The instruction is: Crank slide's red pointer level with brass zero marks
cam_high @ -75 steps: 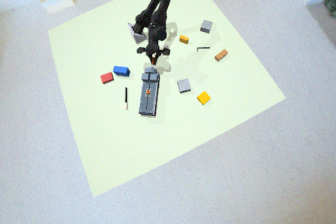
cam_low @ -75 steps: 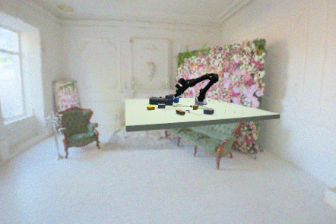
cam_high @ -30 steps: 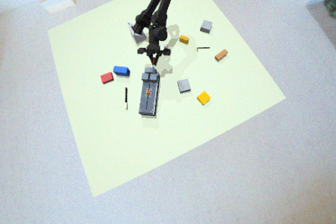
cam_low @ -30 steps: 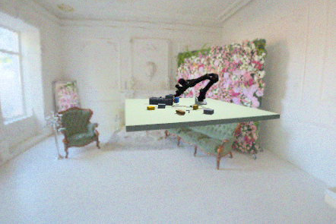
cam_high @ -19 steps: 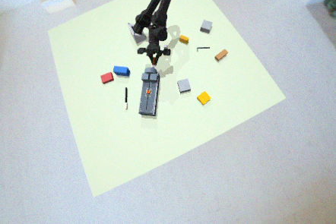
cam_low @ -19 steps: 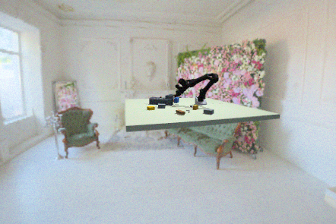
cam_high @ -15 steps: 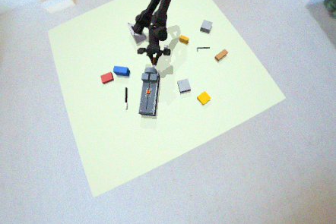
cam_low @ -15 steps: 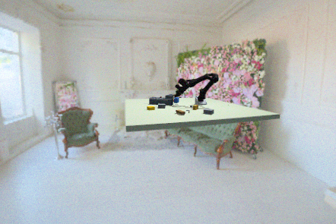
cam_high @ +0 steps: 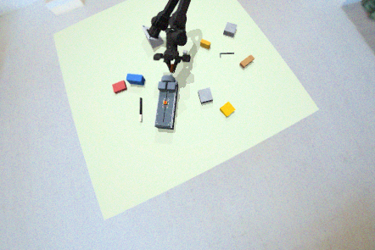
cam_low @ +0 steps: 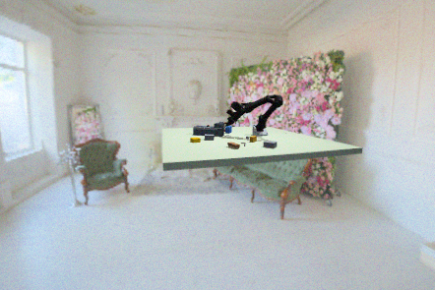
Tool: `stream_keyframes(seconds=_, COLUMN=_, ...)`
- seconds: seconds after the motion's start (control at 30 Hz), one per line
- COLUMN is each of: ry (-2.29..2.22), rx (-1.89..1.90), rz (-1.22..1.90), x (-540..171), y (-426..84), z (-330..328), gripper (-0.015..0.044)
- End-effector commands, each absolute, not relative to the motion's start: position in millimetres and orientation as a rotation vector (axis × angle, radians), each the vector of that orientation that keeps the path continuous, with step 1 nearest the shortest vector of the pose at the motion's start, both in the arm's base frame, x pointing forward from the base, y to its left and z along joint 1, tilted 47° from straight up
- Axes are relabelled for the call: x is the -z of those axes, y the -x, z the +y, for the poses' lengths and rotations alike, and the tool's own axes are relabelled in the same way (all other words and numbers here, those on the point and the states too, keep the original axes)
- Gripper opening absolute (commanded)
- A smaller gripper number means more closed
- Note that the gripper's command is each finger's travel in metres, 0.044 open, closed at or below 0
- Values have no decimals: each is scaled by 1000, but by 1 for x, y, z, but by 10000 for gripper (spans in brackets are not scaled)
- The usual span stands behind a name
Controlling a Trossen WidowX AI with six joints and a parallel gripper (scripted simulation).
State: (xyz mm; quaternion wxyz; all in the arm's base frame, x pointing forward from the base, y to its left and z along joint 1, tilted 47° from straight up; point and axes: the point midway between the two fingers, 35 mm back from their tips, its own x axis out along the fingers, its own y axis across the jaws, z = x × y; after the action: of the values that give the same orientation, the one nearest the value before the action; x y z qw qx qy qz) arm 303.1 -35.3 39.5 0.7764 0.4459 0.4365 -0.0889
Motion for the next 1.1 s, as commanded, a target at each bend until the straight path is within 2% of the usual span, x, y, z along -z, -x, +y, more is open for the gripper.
stream_keyframes(seconds=0.0, ry=-965, rx=192, rz=945, x=-39, y=-303, z=-35, gripper=0)
stream_keyframes(seconds=0.23, ry=-965, rx=192, rz=945, x=-39, y=-303, z=-35, gripper=0)
stream_keyframes(seconds=0.8, ry=-965, rx=192, rz=945, x=-39, y=-303, z=-35, gripper=440)
stream_keyframes(seconds=1.07, ry=-963, rx=194, rz=946, x=-59, y=-304, z=-57, gripper=440)
